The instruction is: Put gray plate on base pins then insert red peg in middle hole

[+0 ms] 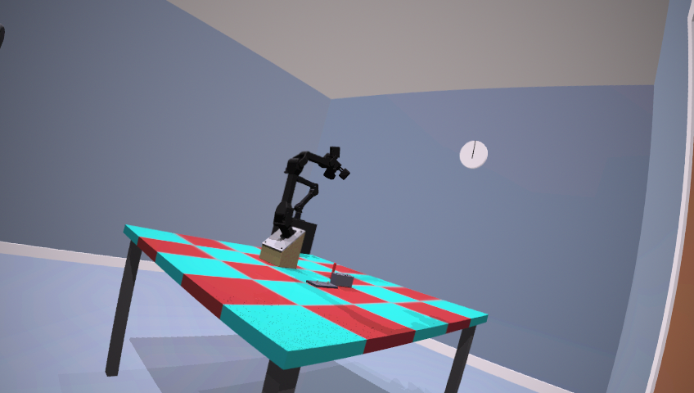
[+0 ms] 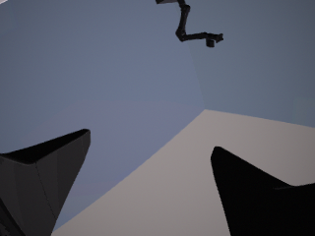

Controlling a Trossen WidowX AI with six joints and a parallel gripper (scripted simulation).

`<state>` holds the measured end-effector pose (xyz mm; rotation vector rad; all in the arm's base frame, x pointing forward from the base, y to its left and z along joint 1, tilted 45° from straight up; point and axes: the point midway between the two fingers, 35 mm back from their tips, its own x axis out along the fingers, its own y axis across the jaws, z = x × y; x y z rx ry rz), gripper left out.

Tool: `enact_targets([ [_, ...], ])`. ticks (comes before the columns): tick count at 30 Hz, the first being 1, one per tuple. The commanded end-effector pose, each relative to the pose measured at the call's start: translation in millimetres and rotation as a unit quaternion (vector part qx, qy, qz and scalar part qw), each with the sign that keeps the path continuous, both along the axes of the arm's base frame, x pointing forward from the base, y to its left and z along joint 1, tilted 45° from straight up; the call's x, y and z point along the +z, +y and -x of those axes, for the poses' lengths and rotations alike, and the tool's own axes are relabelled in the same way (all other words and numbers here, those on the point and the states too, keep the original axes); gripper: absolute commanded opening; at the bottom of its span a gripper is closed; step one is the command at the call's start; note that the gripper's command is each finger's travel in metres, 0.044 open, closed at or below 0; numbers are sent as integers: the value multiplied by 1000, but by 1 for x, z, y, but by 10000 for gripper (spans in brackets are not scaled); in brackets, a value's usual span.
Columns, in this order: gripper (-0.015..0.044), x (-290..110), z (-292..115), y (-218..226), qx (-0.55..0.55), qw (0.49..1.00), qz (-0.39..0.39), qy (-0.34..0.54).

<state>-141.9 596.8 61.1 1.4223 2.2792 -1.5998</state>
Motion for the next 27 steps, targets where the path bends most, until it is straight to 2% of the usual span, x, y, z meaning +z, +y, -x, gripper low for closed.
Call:
enact_targets([
  [1, 426, 0, 0, 0, 0, 1000, 0, 0],
  [3, 440, -4, -12, 1, -20, 1000, 16, 3],
  [9, 440, -36, -107, -4, -187, 972, 134, 34],
  [13, 440, -55, -169, -18, -302, 930, 202, 59],
  [20, 440, -84, -270, -64, -497, 810, 292, 101],
  [27, 440, -110, -364, -144, -674, 634, 357, 126],
])
